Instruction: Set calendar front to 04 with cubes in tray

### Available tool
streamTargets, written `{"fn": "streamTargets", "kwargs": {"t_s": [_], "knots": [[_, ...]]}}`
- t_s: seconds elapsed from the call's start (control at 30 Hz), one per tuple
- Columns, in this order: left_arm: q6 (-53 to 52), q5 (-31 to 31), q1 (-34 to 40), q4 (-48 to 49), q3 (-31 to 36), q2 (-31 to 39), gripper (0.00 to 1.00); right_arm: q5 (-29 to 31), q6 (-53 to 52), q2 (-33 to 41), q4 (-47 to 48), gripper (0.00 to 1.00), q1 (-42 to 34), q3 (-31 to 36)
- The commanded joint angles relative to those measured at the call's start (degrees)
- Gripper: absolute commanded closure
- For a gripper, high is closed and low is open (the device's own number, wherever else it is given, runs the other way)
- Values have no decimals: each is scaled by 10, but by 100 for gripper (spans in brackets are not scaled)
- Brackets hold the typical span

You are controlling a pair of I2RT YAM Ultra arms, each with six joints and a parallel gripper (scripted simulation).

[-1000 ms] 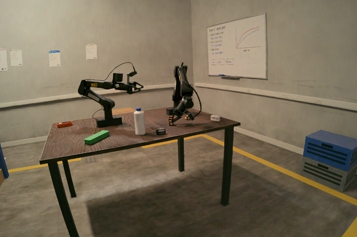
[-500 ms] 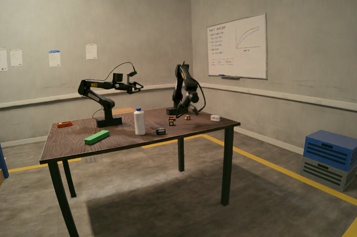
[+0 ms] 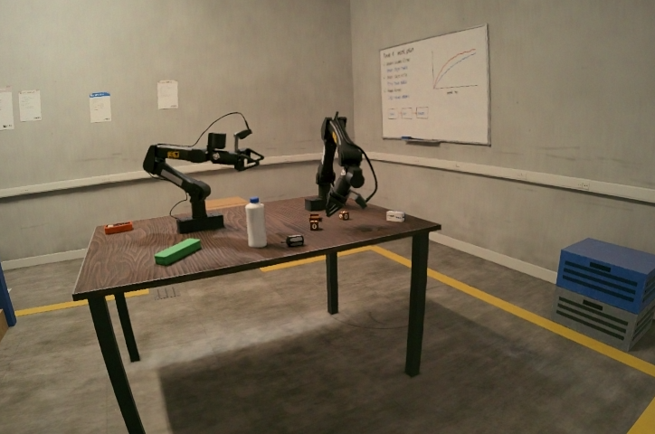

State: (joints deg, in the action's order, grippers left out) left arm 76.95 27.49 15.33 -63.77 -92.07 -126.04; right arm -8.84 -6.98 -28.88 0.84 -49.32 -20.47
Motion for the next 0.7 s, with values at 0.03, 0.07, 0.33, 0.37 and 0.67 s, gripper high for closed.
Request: {"fn": "streamTargets", "kwargs": {"t_s": [0.03, 0.07, 0.33, 0.37, 0.67], "knots": [[81, -94, -22, 46, 81, 87, 45, 6, 0, -67, 58, 0, -37, -57], [95, -109, -25, 56, 105, 106, 45, 7, 0, -88, 68, 0, -48, -68], [176, -199, -43, 123, 238, 213, 45, 17, -1, -227, 137, 0, -105, -131], [189, -213, -46, 133, 262, 232, 45, 18, -1, -250, 147, 0, -116, -142], [260, -276, -37, 163, 376, 311, 45, 23, -2, -364, 190, 0, -159, -200]]}}
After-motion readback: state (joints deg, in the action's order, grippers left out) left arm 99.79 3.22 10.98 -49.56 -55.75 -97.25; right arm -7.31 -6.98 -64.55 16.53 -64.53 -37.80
